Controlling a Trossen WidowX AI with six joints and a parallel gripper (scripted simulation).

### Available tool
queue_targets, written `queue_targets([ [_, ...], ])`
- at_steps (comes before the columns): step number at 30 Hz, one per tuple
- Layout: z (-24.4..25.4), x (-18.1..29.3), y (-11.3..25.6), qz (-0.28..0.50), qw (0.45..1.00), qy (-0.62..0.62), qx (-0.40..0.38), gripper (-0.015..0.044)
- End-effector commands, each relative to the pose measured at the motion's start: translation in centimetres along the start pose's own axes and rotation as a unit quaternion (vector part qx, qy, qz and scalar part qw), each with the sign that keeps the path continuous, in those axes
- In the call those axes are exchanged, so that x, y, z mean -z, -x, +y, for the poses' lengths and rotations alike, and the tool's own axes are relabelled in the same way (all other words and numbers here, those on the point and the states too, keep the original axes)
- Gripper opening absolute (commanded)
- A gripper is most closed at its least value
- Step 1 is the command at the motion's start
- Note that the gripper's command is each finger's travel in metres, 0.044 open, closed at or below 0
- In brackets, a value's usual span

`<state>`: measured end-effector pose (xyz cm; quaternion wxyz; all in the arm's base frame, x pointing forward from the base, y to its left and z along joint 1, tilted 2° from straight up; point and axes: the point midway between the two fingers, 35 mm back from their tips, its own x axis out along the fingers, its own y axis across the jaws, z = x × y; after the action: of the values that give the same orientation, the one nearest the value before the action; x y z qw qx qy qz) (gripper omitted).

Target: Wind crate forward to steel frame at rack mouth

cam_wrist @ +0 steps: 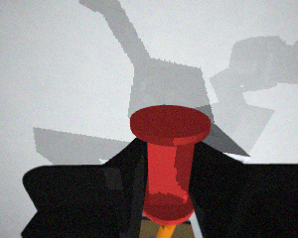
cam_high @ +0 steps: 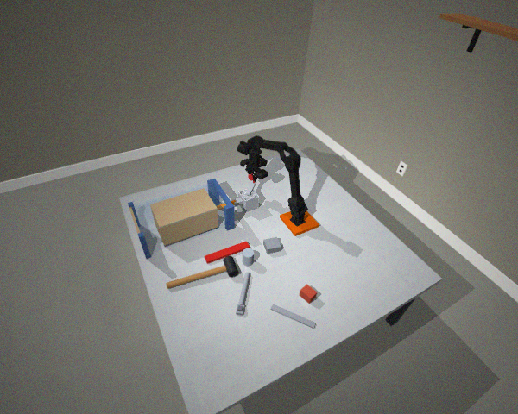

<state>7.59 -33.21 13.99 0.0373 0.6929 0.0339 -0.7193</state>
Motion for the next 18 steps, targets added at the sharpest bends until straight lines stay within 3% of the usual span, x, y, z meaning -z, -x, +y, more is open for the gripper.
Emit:
queue_targets([
  [1,1.4,1.1,0.0,0.007,1.000,0.003,-0.017,0.0000],
  [18,3.0,3.0,0.1,0.008,1.000,0.003,-0.017,0.0000],
])
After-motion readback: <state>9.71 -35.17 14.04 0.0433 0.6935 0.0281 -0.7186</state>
